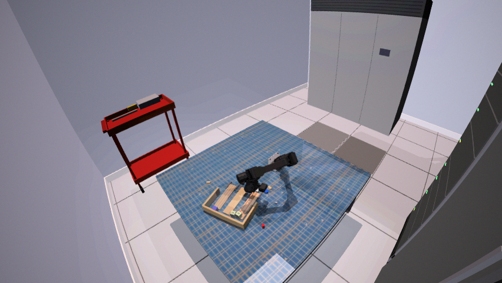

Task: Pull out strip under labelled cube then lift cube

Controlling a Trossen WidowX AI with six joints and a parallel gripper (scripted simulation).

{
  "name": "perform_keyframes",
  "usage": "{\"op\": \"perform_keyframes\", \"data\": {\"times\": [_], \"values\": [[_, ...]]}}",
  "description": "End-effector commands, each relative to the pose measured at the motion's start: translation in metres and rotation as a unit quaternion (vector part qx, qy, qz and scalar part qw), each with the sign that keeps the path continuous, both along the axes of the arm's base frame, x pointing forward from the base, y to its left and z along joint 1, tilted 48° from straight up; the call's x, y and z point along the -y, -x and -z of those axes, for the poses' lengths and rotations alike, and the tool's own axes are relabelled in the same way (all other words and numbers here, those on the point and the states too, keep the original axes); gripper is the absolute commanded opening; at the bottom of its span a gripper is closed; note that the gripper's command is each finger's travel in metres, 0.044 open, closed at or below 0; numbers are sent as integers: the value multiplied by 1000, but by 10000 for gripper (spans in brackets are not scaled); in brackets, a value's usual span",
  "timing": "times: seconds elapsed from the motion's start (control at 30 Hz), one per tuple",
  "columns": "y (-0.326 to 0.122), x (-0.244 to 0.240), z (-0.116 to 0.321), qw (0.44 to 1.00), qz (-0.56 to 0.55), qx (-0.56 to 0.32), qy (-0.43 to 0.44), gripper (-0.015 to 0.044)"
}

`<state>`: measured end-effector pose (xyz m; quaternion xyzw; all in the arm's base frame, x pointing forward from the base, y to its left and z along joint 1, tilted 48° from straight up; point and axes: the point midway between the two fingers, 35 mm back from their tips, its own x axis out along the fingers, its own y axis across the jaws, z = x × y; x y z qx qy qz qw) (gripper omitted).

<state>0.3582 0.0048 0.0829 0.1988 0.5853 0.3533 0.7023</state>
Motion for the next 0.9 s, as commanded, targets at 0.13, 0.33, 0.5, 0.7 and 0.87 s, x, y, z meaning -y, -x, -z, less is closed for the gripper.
{"op": "perform_keyframes", "data": {"times": [0.13, 0.33, 0.5, 0.7, 0.87], "values": [[1, -12, 11, 1000, 1, -5, -5, 0], [1, -20, 17, 1000, 1, -5, -5, 0], [1, -26, 22, 1000, 1, -5, -6, 0], [1, -28, 23, 1000, 1, -5, -6, 0], [1, -28, 23, 1000, 1, -5, -6, 0]]}}
